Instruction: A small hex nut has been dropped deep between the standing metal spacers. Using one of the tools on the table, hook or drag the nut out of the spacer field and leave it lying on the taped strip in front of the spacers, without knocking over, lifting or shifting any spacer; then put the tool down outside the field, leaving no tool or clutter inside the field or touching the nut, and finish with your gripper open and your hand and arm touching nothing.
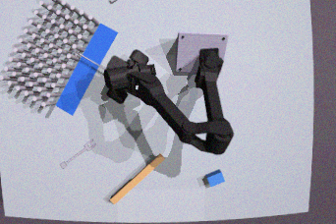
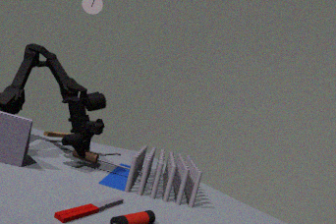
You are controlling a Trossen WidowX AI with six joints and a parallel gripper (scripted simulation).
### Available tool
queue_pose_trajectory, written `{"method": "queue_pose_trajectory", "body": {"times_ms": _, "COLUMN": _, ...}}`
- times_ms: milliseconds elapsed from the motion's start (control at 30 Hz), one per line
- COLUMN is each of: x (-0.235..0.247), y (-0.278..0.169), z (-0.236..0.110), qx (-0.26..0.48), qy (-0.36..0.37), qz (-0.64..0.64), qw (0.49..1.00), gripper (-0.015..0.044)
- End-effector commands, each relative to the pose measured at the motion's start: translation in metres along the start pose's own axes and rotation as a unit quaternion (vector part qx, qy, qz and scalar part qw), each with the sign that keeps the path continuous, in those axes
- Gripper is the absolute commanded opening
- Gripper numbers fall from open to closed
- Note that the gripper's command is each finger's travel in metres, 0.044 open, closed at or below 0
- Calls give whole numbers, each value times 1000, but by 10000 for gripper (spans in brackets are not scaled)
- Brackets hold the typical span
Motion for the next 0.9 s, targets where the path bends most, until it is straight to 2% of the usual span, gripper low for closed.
{"method": "queue_pose_trajectory", "body": {"times_ms": 0, "x": 3, "y": 4, "z": 0, "qx": -3, "qy": 4, "qz": -8, "qw": 1000, "gripper": 0}}
{"method": "queue_pose_trajectory", "body": {"times_ms": 867, "x": 3, "y": 18, "z": 4, "qx": -3, "qy": 4, "qz": -8, "qw": 1000, "gripper": 0}}
Point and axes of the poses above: the point midway between the two fingers, 35 mm back from their tips, its own z axis out along the fingers, its own x axis across the jaws, y = z × x, the point moved 9 cm from there along -z, back along the fingers, and after that the axes turned 2 degrees about -z, right-handed, at the moved point
